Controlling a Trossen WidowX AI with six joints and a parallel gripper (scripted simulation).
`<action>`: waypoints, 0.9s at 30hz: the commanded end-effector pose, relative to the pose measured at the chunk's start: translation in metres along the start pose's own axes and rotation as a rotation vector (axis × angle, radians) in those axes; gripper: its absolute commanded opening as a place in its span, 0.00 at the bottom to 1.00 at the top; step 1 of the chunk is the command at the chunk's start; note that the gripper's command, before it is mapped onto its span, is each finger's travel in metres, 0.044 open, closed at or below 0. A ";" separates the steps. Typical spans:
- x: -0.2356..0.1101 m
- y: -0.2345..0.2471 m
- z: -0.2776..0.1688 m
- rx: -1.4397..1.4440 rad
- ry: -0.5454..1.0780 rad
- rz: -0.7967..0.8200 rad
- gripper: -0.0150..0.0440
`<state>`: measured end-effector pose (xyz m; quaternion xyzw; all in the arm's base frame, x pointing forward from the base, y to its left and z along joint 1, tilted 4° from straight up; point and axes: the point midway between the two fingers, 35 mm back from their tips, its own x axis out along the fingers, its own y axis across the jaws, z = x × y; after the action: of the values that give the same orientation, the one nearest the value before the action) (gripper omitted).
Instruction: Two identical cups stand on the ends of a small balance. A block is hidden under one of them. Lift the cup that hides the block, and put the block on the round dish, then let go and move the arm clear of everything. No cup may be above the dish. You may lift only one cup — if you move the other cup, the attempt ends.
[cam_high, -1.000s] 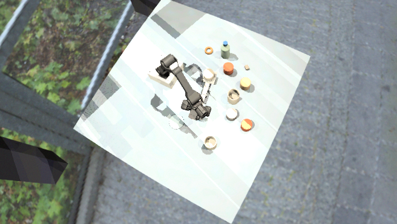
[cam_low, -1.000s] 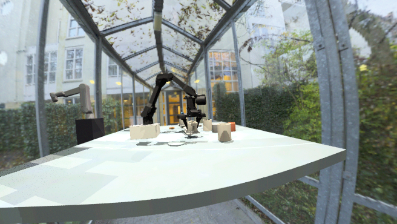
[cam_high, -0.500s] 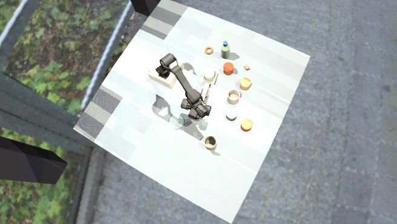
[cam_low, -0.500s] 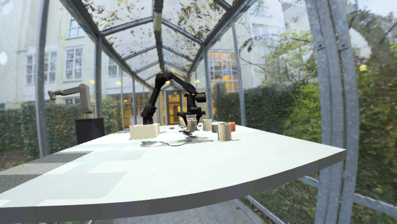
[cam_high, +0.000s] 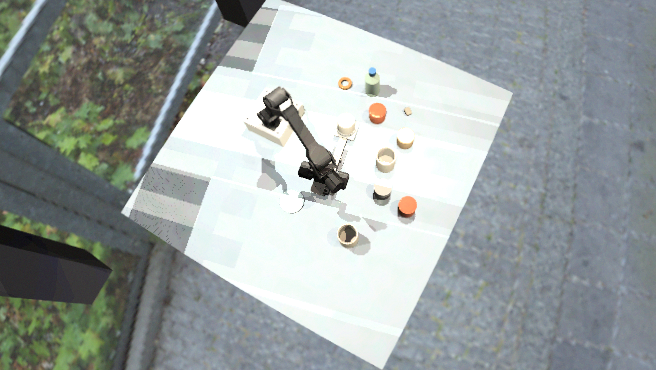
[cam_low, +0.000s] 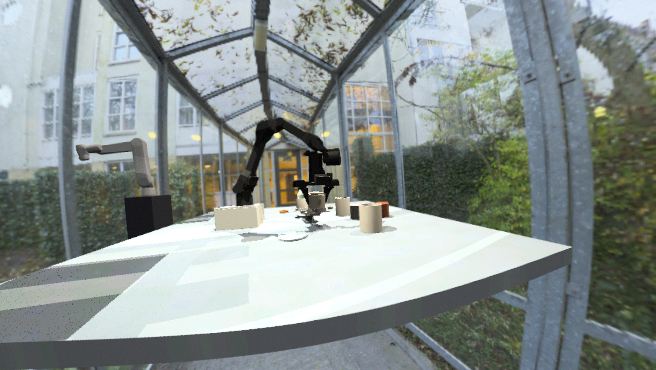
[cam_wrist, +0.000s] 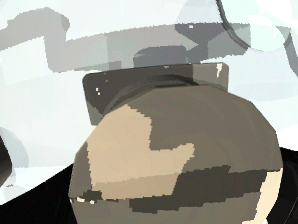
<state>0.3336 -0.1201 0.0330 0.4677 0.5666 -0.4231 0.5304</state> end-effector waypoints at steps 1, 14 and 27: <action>-0.012 0.003 0.006 0.000 -0.026 0.019 0.25; -0.029 0.003 0.006 0.000 -0.026 0.019 0.25; -0.045 0.001 0.005 0.000 -0.026 0.018 0.25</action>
<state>0.3360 -0.1273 0.0708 0.4694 0.5563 -0.4258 0.5375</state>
